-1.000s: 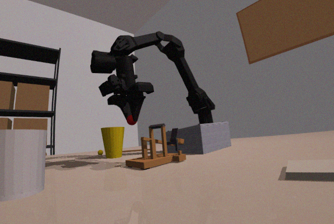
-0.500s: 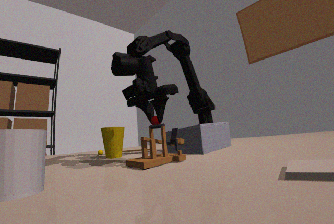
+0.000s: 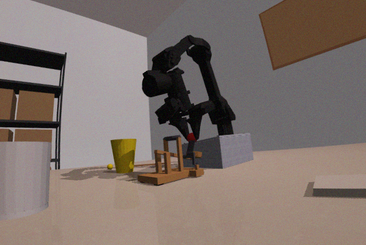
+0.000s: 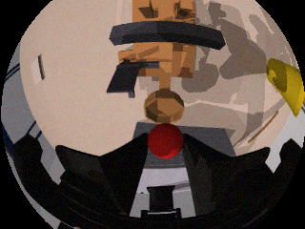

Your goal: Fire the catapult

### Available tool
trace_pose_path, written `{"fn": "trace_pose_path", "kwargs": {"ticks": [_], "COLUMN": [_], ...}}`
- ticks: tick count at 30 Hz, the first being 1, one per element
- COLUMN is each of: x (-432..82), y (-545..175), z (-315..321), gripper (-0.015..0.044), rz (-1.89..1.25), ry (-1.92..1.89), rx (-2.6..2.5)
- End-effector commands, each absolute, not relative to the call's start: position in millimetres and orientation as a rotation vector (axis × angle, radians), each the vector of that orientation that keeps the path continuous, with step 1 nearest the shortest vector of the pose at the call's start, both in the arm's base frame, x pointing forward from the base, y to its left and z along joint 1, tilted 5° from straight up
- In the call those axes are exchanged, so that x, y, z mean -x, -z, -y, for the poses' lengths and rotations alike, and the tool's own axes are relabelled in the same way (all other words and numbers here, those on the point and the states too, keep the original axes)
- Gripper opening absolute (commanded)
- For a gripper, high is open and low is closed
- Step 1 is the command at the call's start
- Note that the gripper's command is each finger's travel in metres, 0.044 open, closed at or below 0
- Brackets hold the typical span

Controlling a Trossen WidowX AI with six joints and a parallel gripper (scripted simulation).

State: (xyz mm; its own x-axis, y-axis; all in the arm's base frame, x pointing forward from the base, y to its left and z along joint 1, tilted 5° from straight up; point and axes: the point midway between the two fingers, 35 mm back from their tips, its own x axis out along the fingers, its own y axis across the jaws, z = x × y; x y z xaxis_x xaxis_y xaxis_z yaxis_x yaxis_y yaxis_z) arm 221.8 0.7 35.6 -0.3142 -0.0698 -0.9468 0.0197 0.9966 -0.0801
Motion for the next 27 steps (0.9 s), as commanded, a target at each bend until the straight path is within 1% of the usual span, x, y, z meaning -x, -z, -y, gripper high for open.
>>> {"fn": "trace_pose_path", "kwargs": {"ticks": [1, 16, 23, 27], "x": [-220, -220, -221, -221], "y": [-28, -8, -12, -12], "z": [-1, 0, 0, 0], "gripper": [0.0000, 0.0000, 0.0000, 0.0105], "rz": [-1.889, -1.889, -1.887, -1.887], "ry": [0.093, 0.093, 0.093, 0.093], "rx": [0.031, 0.031, 0.032, 0.032]}}
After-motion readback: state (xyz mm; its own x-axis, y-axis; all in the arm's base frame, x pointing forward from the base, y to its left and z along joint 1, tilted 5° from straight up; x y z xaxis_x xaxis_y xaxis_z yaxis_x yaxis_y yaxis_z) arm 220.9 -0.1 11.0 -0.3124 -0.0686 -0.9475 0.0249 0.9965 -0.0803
